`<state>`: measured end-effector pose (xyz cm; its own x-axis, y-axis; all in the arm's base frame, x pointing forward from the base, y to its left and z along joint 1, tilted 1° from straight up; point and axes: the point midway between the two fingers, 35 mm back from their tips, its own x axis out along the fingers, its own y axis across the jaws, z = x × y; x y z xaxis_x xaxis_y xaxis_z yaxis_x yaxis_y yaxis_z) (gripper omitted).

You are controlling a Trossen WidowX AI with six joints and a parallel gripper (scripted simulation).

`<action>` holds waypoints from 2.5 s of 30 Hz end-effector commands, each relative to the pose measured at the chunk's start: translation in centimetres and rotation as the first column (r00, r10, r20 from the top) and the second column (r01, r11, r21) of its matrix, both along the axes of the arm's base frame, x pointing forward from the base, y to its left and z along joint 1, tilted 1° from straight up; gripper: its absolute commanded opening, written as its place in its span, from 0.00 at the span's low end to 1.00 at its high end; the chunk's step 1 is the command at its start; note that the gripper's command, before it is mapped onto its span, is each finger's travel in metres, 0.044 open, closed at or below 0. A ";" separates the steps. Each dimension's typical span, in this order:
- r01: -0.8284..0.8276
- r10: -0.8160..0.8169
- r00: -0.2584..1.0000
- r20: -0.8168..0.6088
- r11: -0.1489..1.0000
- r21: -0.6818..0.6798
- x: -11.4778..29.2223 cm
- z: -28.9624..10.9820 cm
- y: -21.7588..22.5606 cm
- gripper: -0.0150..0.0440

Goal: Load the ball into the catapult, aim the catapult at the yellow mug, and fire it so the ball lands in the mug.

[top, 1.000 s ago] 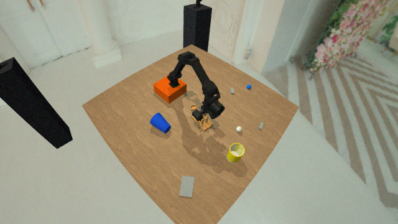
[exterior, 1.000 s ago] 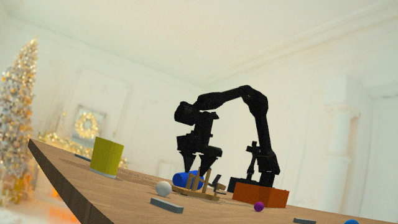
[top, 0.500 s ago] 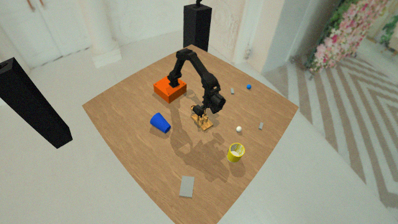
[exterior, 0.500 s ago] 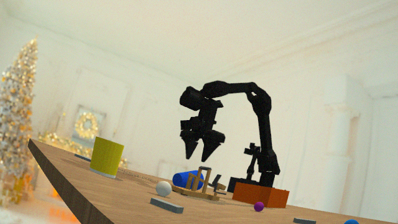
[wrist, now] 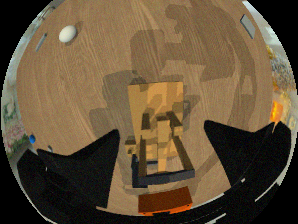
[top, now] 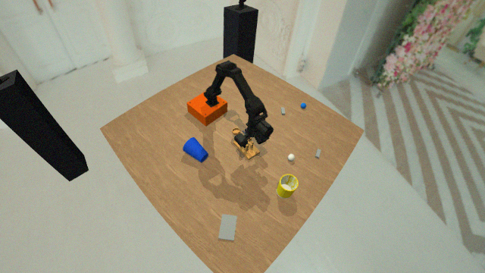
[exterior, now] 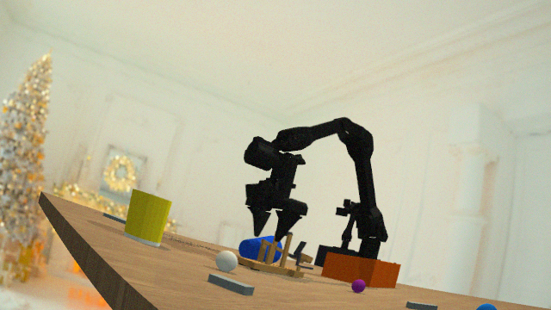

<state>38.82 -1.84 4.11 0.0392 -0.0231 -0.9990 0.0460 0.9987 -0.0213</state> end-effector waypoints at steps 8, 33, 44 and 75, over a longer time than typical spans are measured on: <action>0.001 -0.001 1.000 -0.007 1.000 0.001 0.0 -2.1 0.0 1.00; 0.002 -0.002 1.000 -0.005 1.000 0.000 0.0 -4.4 -0.1 0.73; 0.002 -0.002 1.000 -0.005 1.000 0.000 0.0 -4.4 -0.1 0.44; 0.005 -0.005 1.000 -0.007 1.000 0.001 0.2 -2.7 -0.1 0.25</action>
<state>38.92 -1.90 1.67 0.0254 -0.0222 -0.9994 0.0467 0.9987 -0.0210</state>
